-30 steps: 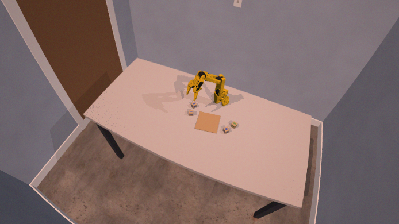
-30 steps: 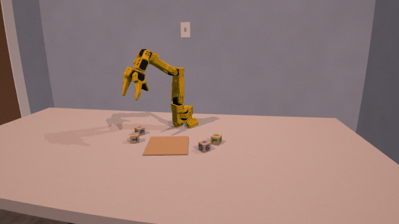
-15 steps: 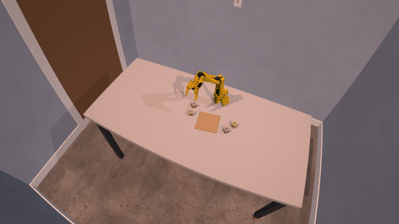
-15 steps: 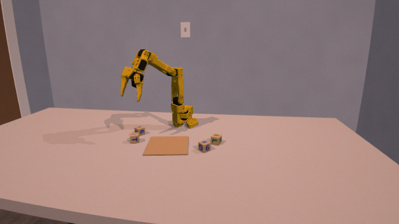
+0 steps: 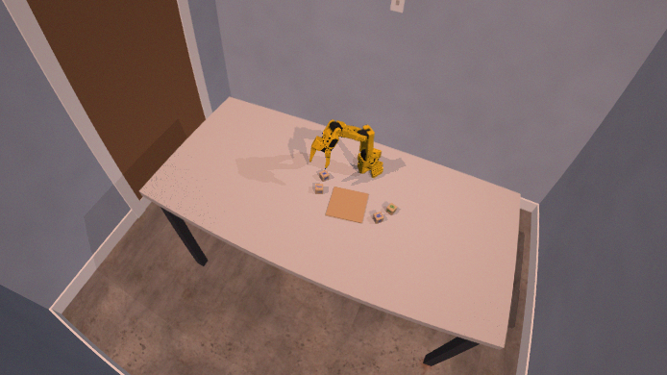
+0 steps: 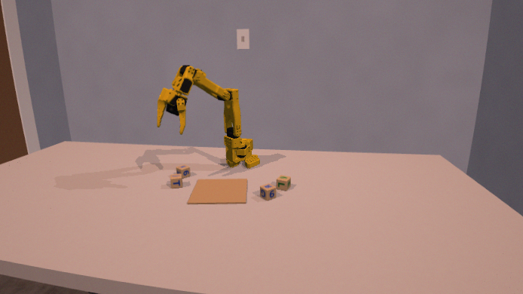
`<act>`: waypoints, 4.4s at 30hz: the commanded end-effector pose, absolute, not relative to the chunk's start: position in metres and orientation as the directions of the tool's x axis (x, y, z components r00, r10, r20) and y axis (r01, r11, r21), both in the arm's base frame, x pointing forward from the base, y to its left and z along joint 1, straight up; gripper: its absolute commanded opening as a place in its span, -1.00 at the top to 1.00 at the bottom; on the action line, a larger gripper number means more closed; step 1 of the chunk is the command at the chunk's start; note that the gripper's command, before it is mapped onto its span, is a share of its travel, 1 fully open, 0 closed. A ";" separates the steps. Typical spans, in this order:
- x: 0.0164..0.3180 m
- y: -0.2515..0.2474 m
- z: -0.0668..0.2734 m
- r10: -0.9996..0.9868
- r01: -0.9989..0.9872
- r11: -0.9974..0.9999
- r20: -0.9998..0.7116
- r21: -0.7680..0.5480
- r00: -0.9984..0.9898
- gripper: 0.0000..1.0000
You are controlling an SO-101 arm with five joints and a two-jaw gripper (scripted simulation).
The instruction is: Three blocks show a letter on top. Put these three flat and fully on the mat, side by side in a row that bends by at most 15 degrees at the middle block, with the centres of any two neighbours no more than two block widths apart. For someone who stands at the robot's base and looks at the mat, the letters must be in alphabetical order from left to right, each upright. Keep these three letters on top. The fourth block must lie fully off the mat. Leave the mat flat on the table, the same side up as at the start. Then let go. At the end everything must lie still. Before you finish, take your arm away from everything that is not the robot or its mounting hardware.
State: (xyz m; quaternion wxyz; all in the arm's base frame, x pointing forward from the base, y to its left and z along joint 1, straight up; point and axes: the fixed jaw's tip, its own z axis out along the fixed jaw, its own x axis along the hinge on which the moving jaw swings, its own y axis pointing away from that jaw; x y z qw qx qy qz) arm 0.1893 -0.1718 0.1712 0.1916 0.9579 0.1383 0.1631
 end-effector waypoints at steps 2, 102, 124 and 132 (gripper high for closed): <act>0.191 -0.171 0.186 0.395 0.235 -0.846 0.266 0.479 0.879 0.30; 0.198 -0.171 0.070 0.411 0.408 -0.910 0.036 0.075 0.911 0.30; 0.200 -0.173 0.043 0.411 0.408 -0.910 0.033 0.070 0.911 0.30; 0.200 -0.173 0.036 0.411 0.408 -0.910 0.033 0.068 0.911 0.30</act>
